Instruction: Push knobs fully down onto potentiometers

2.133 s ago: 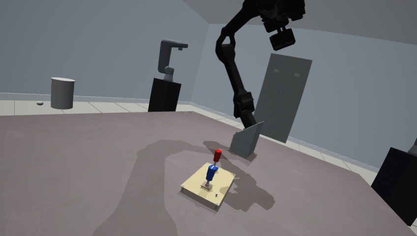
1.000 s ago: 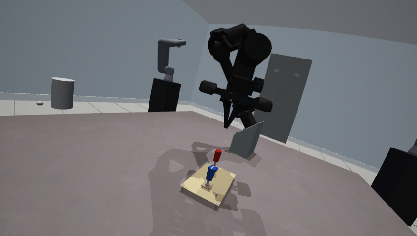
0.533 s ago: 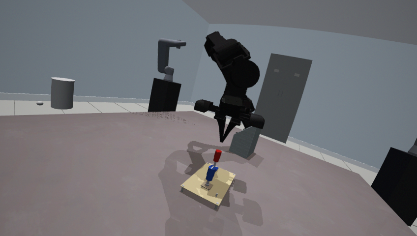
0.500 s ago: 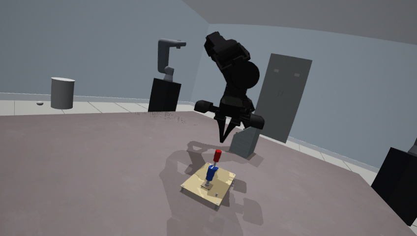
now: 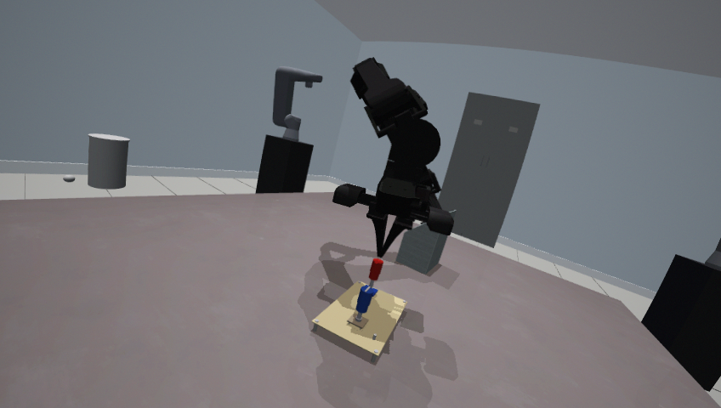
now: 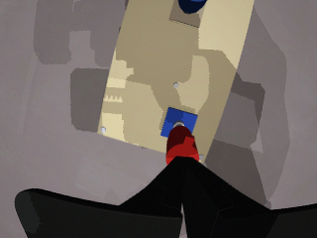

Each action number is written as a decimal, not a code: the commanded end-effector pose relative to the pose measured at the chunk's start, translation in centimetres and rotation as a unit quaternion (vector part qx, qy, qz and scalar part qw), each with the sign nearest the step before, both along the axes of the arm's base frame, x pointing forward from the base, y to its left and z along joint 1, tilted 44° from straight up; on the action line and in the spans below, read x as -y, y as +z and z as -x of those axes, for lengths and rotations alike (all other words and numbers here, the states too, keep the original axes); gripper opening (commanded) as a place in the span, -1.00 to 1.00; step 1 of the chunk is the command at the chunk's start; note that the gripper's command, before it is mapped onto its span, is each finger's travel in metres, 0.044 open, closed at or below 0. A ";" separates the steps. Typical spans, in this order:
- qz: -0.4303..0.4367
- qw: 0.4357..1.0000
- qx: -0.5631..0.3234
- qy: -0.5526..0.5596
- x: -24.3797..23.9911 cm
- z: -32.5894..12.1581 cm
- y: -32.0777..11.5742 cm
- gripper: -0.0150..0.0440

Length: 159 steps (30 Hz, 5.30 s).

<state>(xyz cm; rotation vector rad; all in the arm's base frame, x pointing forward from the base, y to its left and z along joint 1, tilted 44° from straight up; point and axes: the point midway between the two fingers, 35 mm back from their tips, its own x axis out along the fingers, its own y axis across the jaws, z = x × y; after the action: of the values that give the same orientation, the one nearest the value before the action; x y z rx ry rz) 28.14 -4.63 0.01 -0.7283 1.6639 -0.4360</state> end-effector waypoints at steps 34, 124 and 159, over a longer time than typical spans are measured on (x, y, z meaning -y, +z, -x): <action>0.003 1.000 -0.003 0.003 0.7 0.2 -0.6 -0.49; 0.004 1.000 -0.003 0.003 2.8 0.5 -2.8 -0.49; 0.004 1.000 -0.003 0.003 3.0 0.6 -3.1 -0.49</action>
<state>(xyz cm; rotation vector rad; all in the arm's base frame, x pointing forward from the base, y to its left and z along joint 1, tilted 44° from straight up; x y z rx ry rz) 27.53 -6.63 -2.36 -0.7552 1.6592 -0.4119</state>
